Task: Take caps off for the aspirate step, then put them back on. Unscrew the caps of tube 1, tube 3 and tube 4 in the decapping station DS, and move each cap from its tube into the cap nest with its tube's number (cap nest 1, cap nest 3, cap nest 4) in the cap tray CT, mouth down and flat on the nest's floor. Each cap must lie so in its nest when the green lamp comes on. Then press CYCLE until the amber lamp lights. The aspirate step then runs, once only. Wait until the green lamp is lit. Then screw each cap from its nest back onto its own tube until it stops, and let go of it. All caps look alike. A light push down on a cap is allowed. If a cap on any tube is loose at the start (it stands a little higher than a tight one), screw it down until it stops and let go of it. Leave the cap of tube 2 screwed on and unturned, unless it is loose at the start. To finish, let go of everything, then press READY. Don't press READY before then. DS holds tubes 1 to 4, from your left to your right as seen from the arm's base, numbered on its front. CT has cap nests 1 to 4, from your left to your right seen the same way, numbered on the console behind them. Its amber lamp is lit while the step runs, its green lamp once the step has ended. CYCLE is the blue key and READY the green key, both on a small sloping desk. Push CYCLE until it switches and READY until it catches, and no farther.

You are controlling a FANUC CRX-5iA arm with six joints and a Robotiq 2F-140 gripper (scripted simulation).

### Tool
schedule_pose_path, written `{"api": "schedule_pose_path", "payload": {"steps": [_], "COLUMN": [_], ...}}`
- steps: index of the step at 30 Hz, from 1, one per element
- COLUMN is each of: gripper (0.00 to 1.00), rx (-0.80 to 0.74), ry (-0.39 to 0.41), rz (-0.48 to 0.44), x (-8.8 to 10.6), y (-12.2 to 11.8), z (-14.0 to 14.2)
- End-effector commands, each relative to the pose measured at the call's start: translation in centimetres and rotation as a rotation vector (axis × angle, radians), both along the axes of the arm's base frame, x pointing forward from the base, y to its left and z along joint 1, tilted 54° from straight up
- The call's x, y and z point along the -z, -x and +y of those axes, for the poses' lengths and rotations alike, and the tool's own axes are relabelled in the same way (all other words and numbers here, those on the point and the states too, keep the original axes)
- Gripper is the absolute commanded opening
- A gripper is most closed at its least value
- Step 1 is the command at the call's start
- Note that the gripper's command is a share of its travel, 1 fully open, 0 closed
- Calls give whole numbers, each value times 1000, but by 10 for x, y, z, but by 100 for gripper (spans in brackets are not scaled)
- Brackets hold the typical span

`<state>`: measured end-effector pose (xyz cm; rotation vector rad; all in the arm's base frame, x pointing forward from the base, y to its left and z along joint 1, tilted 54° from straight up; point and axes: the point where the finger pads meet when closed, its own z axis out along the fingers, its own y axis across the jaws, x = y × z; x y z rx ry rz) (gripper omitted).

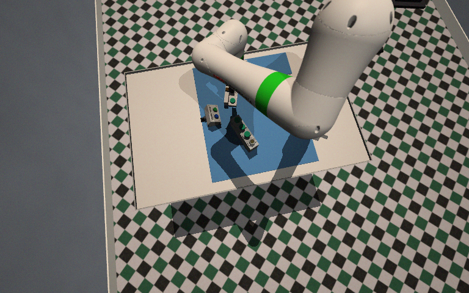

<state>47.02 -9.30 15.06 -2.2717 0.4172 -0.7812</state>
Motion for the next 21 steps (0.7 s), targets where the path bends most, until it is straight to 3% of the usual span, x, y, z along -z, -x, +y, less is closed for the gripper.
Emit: {"api": "schedule_pose_path", "payload": {"steps": [1, 2, 7, 11, 13, 21], "gripper": [35, 35, 35, 35, 35, 35], "rx": [162, 162, 295, 308, 405, 551], "ry": [-171, -171, -319, -330, -436, -595], "rz": [142, 142, 257, 268, 352, 478], "x": [-13, -13, -25, -25, -33, -45], "y": [6, 6, 12, 12, 16, 21], "z": [22, 22, 44, 44, 58, 79]}}
